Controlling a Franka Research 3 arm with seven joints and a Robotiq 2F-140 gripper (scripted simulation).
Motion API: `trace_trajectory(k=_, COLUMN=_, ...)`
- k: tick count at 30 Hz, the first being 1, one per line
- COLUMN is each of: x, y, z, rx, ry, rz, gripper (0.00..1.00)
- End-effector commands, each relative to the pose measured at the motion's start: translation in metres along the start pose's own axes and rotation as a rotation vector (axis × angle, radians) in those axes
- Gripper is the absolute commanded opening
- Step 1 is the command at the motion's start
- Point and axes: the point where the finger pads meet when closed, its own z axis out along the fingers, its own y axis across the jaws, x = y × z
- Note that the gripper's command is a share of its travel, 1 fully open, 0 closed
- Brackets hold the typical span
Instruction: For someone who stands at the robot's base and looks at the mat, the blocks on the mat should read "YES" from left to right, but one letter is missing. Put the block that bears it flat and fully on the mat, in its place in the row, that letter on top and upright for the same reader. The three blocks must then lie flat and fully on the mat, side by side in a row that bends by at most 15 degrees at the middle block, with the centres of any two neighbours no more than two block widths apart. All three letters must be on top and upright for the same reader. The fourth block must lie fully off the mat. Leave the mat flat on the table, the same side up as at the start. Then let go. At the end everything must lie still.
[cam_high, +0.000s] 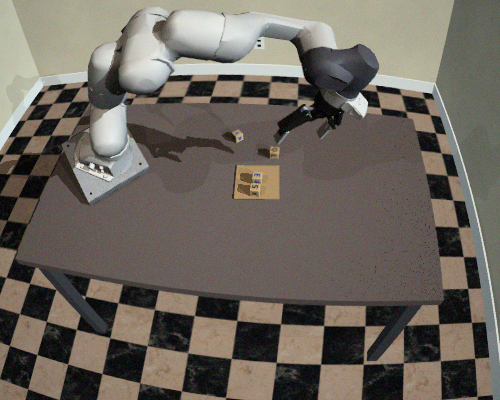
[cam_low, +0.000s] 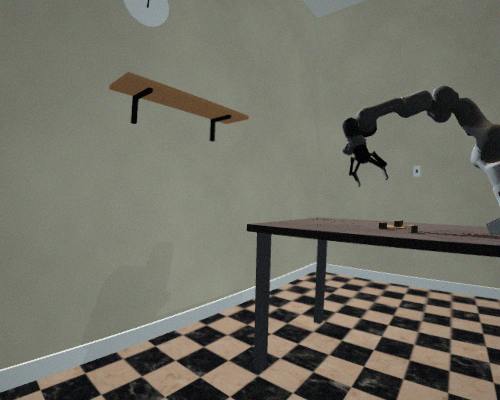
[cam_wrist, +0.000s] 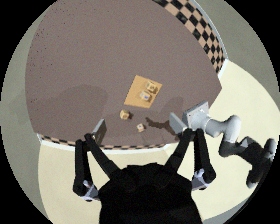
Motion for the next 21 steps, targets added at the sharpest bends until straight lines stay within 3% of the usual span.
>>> trace_trajectory(k=1, x=-0.005, y=-0.004, z=0.009, rx=-0.008, ry=0.019, rz=0.138, gripper=1.0)
trace_trajectory(k=21, x=-0.034, y=-0.01, z=0.05, rx=-0.05, ry=0.094, rz=0.349, gripper=1.0)
